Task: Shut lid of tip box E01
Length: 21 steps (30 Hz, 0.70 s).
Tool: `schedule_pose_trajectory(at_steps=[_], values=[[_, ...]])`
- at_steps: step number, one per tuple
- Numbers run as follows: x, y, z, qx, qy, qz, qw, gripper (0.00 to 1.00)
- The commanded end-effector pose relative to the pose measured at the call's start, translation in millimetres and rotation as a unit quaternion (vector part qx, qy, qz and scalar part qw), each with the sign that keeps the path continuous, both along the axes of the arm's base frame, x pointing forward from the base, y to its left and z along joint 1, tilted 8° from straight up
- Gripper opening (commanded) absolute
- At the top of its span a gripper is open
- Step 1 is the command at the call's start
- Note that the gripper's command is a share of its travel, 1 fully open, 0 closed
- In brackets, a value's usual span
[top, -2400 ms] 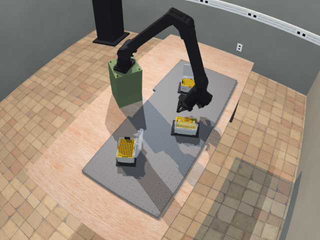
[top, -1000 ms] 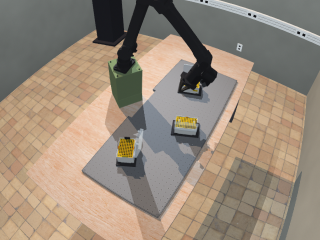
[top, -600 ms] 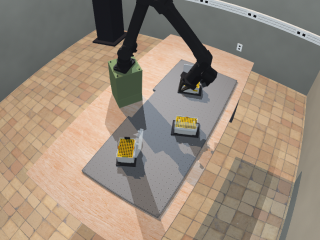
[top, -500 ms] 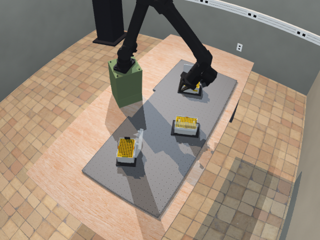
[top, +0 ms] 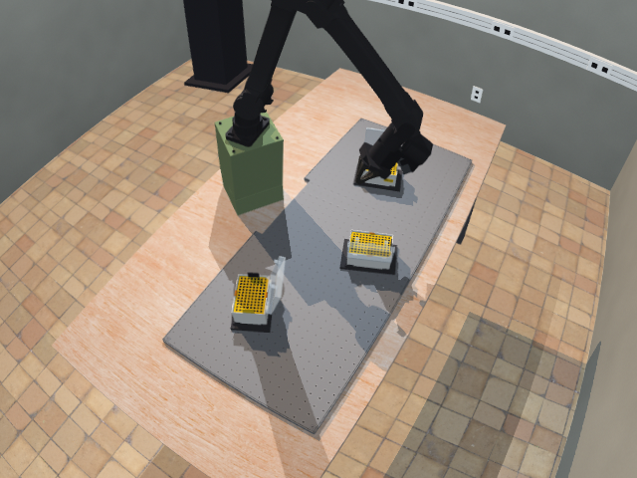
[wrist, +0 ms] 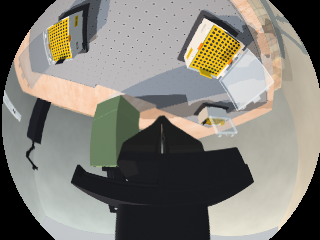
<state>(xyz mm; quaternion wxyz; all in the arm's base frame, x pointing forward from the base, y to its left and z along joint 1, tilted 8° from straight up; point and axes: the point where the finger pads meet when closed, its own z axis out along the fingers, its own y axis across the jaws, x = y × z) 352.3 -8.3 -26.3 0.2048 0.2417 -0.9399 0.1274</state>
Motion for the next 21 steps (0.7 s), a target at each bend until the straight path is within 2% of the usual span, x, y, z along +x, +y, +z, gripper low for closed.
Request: schedule_pose_trajectory(at_steps=[1,7,9,13,15,21], values=[[-3.8,6,0,-0.002,0.009,0.002,1.0,0.0],[-3.8,6,0,-0.002,0.009,0.002,1.0,0.0],[-6.5,-12,9,0.004,-0.005,-0.044,0.999,0.0],[-13.3,-30,10,0.011,-0.011,-0.109,0.994,0.0],[-13.3,-30,10,0.011,-0.011,-0.109,0.994,0.0],[-23.3,-58,11,0.023,-0.02,-0.207,0.978,0.0]])
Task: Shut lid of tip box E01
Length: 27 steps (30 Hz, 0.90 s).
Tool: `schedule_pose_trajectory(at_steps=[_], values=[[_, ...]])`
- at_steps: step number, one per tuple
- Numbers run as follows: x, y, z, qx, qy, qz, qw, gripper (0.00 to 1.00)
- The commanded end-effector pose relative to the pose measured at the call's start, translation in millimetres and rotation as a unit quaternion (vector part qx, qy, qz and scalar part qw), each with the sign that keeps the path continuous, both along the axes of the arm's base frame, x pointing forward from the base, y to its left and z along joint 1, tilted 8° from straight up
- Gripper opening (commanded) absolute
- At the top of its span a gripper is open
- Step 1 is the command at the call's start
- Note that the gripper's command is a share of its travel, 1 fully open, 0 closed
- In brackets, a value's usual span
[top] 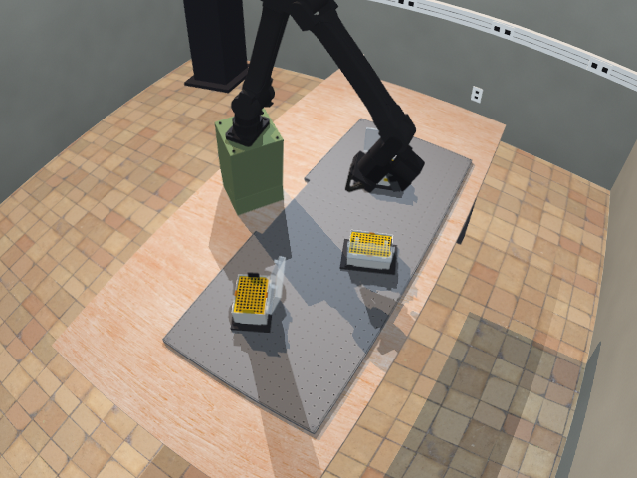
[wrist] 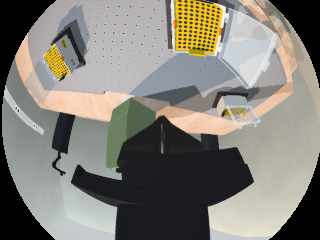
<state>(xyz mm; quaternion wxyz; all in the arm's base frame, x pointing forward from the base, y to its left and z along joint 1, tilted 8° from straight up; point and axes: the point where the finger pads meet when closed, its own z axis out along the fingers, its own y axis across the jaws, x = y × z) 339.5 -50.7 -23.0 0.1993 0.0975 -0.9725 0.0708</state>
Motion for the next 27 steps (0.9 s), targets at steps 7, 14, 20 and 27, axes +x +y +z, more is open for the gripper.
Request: schedule_pose_trajectory(at_steps=[7,14,20,27], values=[[-16.6,-51,8,-0.004,-0.013,-0.066,0.998,0.0],[-25.1,-75,9,-0.005,-0.013,-0.066,0.998,0.0],[-35.3,-103,11,-0.006,-0.013,-0.066,0.998,0.0],[-34.6,-95,5,-0.002,-0.004,-0.055,0.998,0.0]])
